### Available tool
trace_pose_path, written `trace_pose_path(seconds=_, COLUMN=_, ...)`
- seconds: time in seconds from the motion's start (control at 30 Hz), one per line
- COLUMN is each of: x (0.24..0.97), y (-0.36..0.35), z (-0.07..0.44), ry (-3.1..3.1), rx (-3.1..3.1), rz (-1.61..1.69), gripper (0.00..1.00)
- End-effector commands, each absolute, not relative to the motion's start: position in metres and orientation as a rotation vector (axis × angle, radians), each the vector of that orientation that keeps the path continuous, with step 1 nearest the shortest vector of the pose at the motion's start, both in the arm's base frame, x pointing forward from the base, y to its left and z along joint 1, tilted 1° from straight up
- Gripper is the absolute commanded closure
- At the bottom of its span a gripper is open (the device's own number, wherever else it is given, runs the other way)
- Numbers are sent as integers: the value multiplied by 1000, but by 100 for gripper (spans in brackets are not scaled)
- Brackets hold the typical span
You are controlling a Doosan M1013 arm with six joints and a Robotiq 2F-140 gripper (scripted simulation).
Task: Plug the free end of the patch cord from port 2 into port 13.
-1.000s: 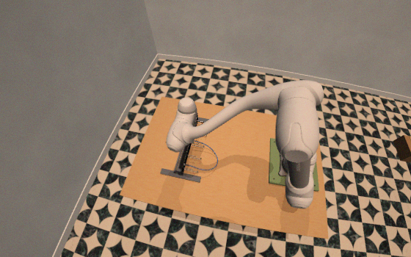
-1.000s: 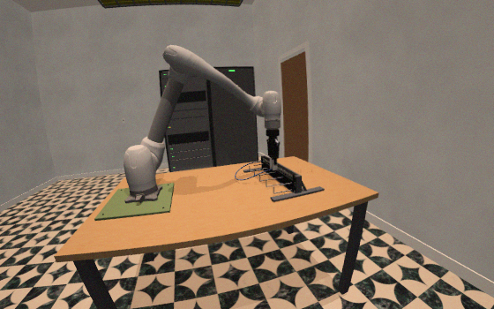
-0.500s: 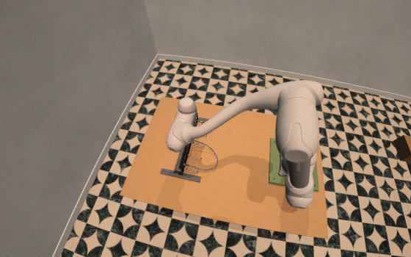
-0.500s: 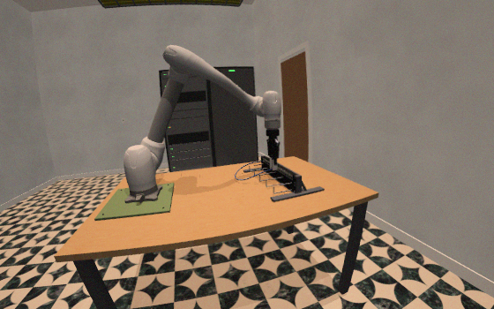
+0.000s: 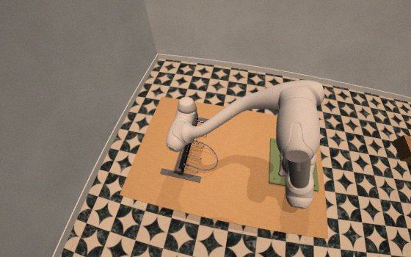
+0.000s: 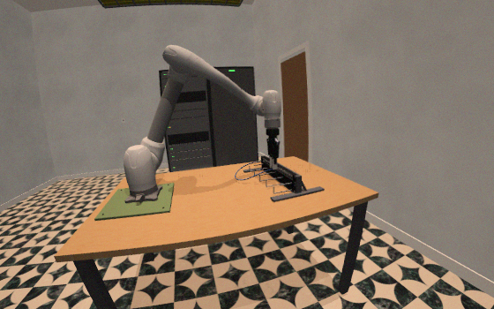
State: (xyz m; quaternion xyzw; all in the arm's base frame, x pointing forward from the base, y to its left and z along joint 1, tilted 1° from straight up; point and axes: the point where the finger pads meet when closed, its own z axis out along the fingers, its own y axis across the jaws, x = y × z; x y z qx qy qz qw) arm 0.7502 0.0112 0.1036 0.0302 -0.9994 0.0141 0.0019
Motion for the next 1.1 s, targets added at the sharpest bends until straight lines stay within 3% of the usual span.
trace_pose_path(seconds=0.0, x=750, y=11, z=109, ry=-3136, rx=95, rz=44, gripper=78)
trace_pose_path(seconds=1.07, x=750, y=13, z=179, ry=-3136, rx=95, rz=44, gripper=78)
